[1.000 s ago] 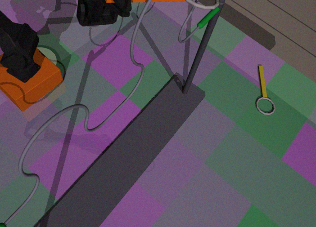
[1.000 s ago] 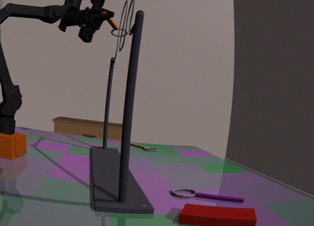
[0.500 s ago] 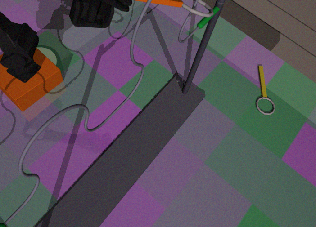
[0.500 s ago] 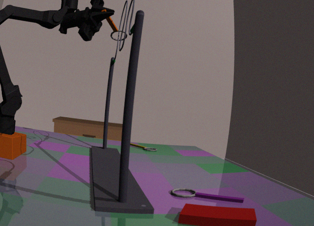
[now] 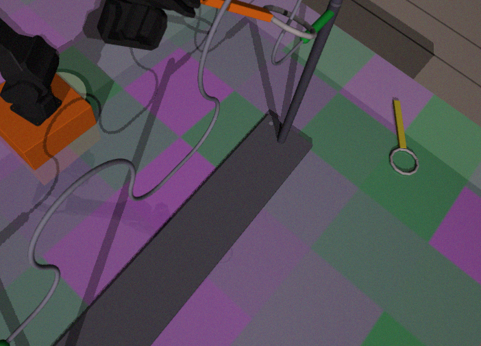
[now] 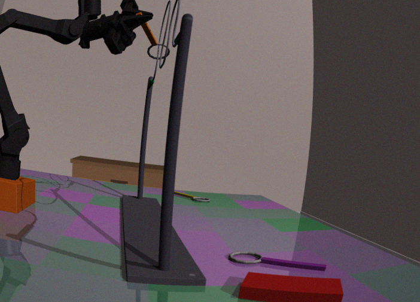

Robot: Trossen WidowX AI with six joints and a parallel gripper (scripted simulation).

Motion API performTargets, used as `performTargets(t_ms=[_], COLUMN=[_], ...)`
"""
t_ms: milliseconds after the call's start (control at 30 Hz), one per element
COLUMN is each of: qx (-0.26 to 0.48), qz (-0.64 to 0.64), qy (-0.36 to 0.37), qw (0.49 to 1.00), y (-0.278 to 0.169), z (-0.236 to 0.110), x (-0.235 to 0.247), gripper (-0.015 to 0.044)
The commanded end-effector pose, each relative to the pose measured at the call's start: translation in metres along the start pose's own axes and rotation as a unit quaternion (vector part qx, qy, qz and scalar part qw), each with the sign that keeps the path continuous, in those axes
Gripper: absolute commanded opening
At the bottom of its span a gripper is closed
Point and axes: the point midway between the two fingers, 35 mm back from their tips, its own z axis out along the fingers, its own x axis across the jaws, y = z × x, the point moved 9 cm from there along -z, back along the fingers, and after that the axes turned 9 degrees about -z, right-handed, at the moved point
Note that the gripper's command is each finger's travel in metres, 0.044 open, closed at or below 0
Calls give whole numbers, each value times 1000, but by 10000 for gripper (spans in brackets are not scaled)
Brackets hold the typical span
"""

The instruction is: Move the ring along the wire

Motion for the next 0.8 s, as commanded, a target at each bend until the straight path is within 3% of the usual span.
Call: performTargets(t_ms=[0,767], qx=[0,-25], qz=[-6,117], qy=[-4,61], qw=[1000,991], y=[0,6], z=[0,6], x=[4,45], gripper=[-150,-150])
